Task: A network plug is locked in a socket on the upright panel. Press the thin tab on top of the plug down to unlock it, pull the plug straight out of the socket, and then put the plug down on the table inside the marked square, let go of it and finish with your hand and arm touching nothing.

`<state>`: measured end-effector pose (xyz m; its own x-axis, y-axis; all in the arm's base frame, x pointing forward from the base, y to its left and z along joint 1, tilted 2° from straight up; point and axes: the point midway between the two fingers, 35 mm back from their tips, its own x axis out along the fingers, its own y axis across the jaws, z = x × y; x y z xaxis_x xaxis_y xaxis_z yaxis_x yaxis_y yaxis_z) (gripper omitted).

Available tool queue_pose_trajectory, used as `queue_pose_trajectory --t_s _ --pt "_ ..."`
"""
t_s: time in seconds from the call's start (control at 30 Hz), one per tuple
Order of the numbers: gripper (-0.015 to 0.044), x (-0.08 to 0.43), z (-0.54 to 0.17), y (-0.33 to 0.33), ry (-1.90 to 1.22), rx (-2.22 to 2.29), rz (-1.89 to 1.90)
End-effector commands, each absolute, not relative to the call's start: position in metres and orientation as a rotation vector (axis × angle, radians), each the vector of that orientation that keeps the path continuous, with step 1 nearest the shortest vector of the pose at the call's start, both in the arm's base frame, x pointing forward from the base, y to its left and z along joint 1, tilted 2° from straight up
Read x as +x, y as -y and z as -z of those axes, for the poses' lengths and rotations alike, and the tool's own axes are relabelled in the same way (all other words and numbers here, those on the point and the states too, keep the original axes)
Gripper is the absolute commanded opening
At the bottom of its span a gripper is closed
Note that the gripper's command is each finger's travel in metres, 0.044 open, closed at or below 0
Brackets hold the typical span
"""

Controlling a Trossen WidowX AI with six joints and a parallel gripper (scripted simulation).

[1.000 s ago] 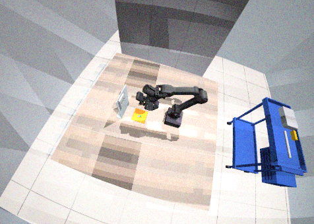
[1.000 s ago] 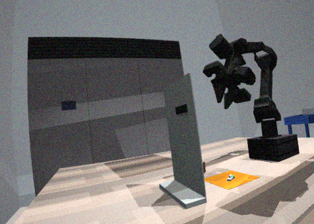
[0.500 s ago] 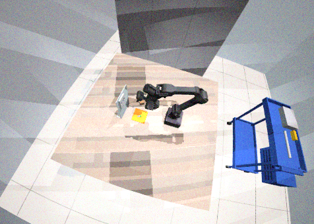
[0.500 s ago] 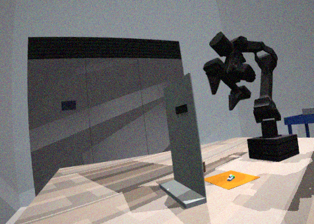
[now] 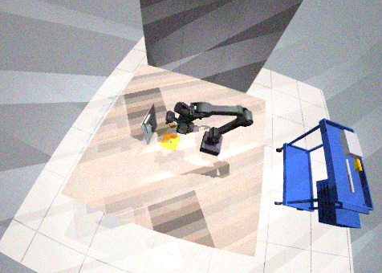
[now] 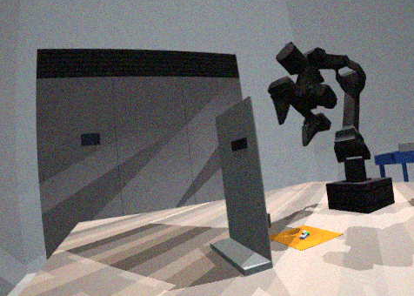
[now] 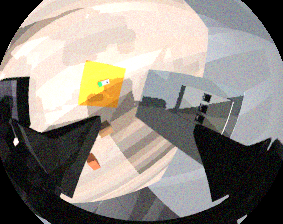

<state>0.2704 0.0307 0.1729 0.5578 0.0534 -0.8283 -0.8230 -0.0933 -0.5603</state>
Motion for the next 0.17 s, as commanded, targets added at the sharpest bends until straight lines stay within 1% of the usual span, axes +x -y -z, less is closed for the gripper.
queue_pose_trajectory --t_s 0.0,0.13 --pt "0.044 0.2697 -0.1729 -0.0309 -0.691 -1.491 -0.844" --pt "0.044 0.2697 -0.1729 -0.0309 -0.691 -1.491 -0.844"
